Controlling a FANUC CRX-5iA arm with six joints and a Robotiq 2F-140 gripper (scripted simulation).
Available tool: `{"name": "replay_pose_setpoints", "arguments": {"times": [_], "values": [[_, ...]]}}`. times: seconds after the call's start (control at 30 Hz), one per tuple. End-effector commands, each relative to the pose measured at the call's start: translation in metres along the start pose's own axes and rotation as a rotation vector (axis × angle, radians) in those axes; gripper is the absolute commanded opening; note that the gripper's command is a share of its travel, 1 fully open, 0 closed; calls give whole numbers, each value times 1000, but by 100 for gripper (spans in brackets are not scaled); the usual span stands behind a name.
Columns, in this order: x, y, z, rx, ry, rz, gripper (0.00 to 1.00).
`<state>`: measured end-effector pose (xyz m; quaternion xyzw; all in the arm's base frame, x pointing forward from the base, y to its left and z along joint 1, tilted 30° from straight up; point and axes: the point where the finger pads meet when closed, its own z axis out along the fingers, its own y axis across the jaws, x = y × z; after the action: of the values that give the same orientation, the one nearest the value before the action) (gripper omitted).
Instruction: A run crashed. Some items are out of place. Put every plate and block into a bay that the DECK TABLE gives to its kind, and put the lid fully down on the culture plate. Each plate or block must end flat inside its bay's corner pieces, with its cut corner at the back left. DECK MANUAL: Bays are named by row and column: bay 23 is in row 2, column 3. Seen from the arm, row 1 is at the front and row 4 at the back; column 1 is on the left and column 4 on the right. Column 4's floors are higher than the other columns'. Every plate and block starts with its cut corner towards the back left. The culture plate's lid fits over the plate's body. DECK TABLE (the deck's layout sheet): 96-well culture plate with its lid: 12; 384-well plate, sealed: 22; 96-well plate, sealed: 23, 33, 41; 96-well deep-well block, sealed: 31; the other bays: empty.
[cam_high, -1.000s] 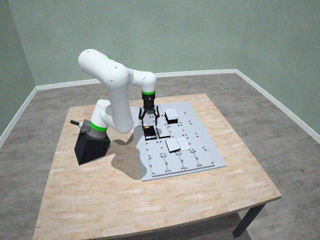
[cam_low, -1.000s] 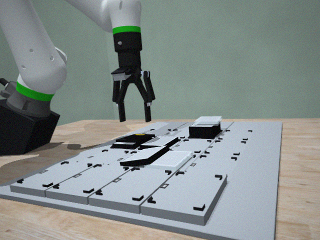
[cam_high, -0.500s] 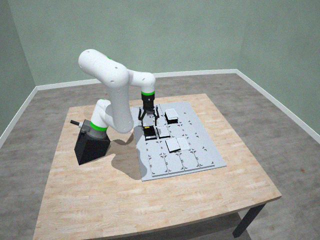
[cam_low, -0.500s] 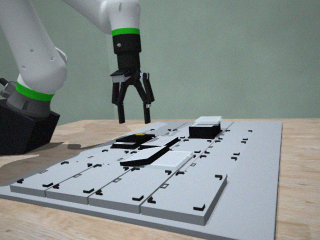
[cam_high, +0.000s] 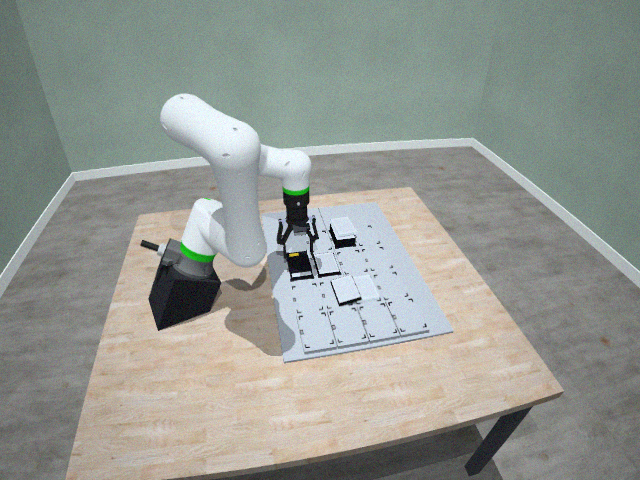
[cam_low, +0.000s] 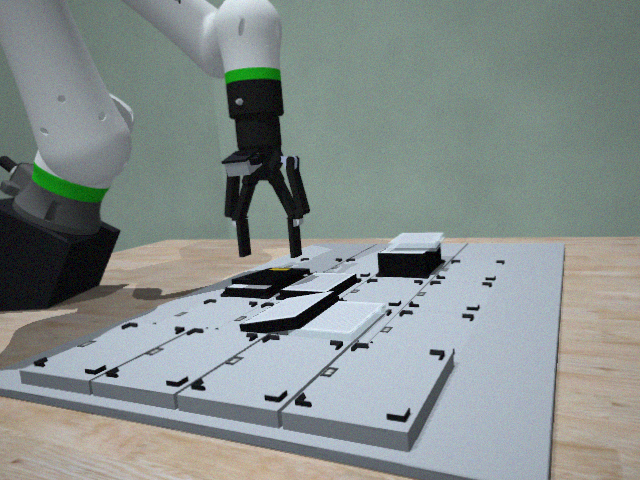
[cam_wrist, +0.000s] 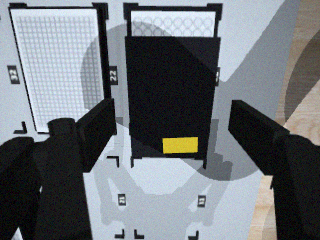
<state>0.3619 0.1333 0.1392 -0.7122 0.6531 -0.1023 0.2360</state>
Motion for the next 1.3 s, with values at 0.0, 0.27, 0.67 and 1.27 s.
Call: {"name": "replay_pose_setpoints", "arguments": {"times": [0.0, 0.27, 0.67, 1.27], "values": [[0, -1, 4, 1, 0, 0, 70], [0, -1, 14, 1, 0, 0, 70], [0, -1, 14, 1, 0, 0, 70], [0, -1, 26, 1, 0, 0, 70]]}}
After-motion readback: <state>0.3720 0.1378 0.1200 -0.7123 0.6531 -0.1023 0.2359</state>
